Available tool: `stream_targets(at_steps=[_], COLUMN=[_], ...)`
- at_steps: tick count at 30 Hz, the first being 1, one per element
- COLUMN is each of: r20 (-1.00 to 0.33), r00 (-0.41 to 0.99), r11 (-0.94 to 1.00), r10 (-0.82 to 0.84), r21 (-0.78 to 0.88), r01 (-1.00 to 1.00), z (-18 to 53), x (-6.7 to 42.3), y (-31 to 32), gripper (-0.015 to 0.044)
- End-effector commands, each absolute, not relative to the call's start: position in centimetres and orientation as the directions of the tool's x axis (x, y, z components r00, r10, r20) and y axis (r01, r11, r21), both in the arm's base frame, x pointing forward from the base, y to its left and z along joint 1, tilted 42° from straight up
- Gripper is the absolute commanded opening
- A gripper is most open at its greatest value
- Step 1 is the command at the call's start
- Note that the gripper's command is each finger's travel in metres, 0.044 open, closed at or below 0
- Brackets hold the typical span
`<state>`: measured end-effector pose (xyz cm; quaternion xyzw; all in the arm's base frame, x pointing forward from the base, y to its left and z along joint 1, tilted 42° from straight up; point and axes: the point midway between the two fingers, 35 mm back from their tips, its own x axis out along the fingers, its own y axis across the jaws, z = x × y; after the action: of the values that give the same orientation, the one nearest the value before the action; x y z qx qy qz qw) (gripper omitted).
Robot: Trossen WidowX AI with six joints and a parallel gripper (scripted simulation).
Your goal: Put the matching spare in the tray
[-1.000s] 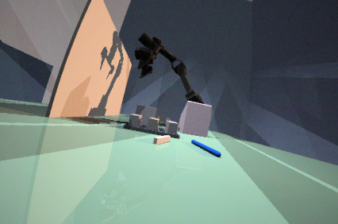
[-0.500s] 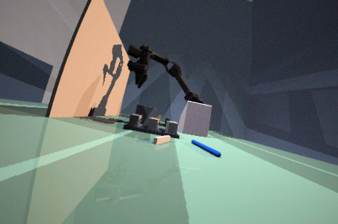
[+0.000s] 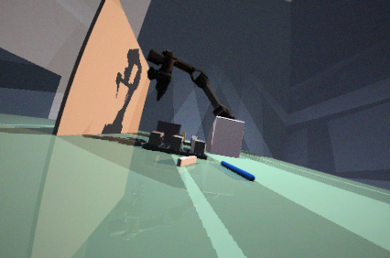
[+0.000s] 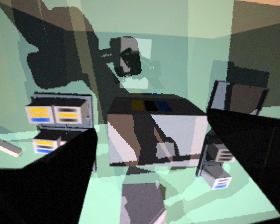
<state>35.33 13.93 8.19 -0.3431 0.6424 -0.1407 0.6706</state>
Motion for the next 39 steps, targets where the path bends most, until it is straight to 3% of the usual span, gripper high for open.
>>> stream_targets(at_steps=[1,7,13,24,29,39], r20=[-0.768,-0.77,-0.763,-0.762,-0.762,-0.762], r00=[0.121,0.118,0.117,0.117,0.118,0.118], r11=[0.589,0.262,-0.058,-0.067,-0.067,-0.067], r10=[-0.629,-0.627,-0.636,-0.636,-0.636,-0.637], r21=[-0.573,-0.352,-0.104,-0.096,-0.098,-0.098], r01=[-0.57,-0.898,-0.993,-0.993,-0.993,-0.993], z=[2.9,-3.6,-8.5,-8.7,-11.6,-12.4], x=[32.3,27.3,22.5,22.4,23.0,23.0], y=[17.5,21.0,22.3,22.3,21.0,20.5], gripper=[0.044,0.044,0.044,0.044,0.0309,0.03])
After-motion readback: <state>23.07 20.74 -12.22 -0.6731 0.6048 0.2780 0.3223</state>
